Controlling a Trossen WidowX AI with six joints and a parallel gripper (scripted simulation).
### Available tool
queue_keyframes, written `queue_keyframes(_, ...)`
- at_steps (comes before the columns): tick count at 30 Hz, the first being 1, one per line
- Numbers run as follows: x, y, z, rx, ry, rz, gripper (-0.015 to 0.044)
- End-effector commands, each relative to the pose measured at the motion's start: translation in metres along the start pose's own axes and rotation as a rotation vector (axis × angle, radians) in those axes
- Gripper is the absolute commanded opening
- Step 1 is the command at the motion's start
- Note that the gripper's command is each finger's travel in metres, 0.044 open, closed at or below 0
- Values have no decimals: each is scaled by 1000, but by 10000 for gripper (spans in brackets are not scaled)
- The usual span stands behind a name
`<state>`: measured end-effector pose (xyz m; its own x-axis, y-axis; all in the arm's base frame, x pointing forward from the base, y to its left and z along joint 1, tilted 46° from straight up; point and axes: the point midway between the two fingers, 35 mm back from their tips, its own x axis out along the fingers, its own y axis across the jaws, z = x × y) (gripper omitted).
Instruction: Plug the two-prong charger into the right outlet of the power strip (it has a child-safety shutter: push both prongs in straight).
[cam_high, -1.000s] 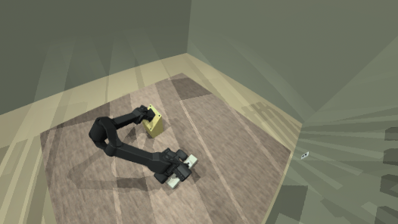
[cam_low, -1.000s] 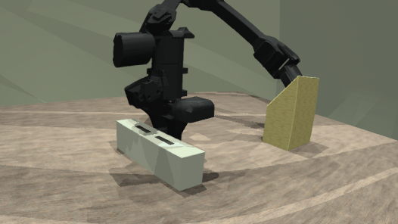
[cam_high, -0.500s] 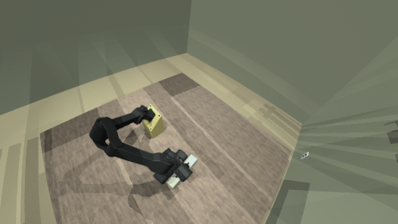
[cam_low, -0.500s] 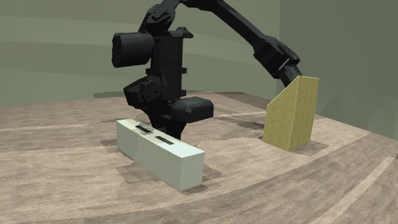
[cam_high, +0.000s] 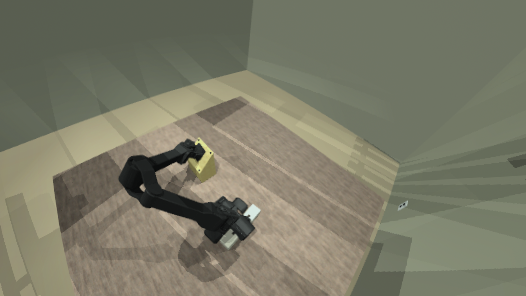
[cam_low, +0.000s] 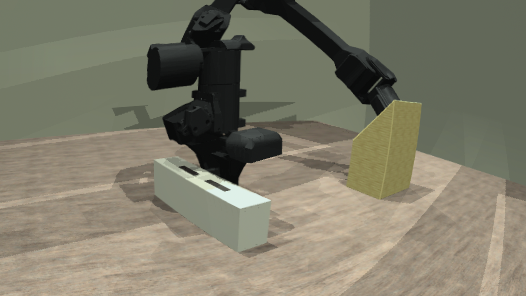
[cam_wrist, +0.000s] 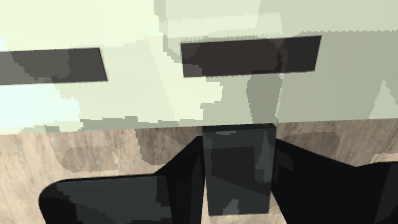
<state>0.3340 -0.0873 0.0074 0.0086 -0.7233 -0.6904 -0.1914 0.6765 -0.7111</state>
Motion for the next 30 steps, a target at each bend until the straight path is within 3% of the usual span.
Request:
queue_keyframes(1, -2, -2, 8, 22, -16, 0, 0)
queue_keyframes(30, -4, -3, 19, 23, -17, 0, 0)
